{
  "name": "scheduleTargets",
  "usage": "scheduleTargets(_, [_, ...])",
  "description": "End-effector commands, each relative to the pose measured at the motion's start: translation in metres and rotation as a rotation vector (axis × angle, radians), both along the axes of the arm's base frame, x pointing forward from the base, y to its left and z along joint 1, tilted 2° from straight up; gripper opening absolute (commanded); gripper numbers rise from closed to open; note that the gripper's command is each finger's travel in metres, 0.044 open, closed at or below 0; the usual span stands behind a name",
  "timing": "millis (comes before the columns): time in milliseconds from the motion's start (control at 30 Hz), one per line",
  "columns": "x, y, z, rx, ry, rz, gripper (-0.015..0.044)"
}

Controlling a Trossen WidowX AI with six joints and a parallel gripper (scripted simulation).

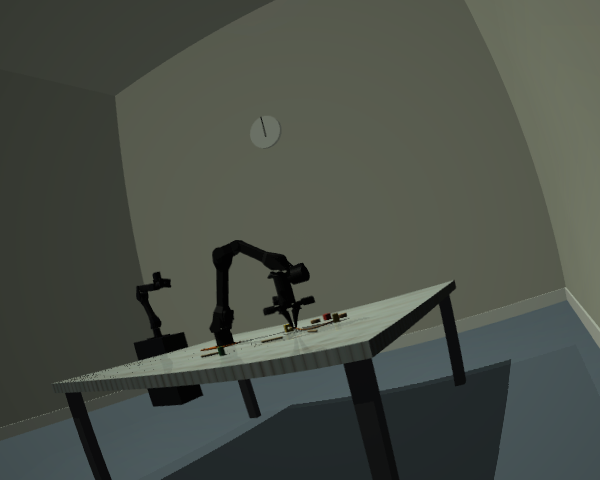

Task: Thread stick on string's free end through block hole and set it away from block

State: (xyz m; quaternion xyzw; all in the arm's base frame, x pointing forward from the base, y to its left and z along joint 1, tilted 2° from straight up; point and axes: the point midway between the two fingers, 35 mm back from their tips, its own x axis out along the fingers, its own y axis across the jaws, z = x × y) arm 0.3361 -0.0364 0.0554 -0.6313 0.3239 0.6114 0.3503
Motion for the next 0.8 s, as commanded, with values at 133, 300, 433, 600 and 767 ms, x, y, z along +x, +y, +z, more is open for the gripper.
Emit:
scheduleTargets(133, [-0.008, 0.009, -0.001, -0.004, 0.000, -0.003, 0.0000])
scheduleTargets(300, [-0.012, 0.013, -0.001, -0.004, 0.000, -0.003, 0.0000])
scheduleTargets(433, [-0.016, 0.017, -0.001, -0.005, 0.000, -0.003, 0.0000])
scheduleTargets(600, [-0.019, 0.020, -0.002, -0.006, -0.001, -0.003, 0.0000])
scheduleTargets(767, [-0.020, 0.021, -0.002, -0.006, -0.001, -0.003, 0.0000])
